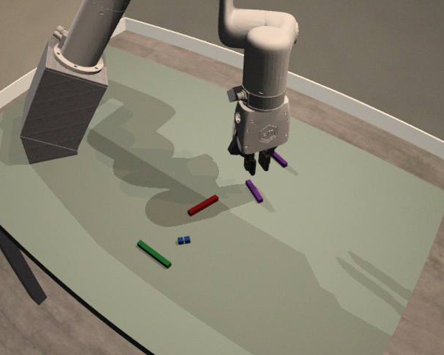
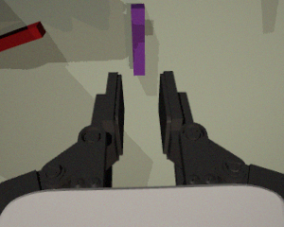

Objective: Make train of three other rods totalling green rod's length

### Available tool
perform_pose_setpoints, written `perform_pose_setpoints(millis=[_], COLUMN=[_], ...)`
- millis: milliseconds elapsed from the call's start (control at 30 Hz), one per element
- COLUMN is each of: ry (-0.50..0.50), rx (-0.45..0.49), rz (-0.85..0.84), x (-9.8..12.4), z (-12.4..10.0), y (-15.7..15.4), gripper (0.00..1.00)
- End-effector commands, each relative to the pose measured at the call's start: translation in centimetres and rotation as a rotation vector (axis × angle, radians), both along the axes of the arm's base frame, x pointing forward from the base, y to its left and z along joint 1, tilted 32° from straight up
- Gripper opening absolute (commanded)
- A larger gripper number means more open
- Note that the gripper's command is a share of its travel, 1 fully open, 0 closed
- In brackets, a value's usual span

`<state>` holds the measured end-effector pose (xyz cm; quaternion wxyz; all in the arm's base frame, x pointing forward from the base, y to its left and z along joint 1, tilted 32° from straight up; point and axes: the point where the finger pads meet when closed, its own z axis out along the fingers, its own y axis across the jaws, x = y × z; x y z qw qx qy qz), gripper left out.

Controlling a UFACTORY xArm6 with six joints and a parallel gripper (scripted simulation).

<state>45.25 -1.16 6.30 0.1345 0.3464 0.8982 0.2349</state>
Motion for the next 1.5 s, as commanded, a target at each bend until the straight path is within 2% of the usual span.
perform_pose_setpoints(millis=[0, 700, 1467], ry=[-0.002, -0.003, -0.003], rx=[-0.001, -0.001, -0.001], rz=[-0.001, -0.001, -0.001], x=[0.1, 0.4, 1.7], z=[0.1, -0.7, -3.5], y=[0.0, 0.2, 1.3], gripper=[0.24, 0.24, 0.24])
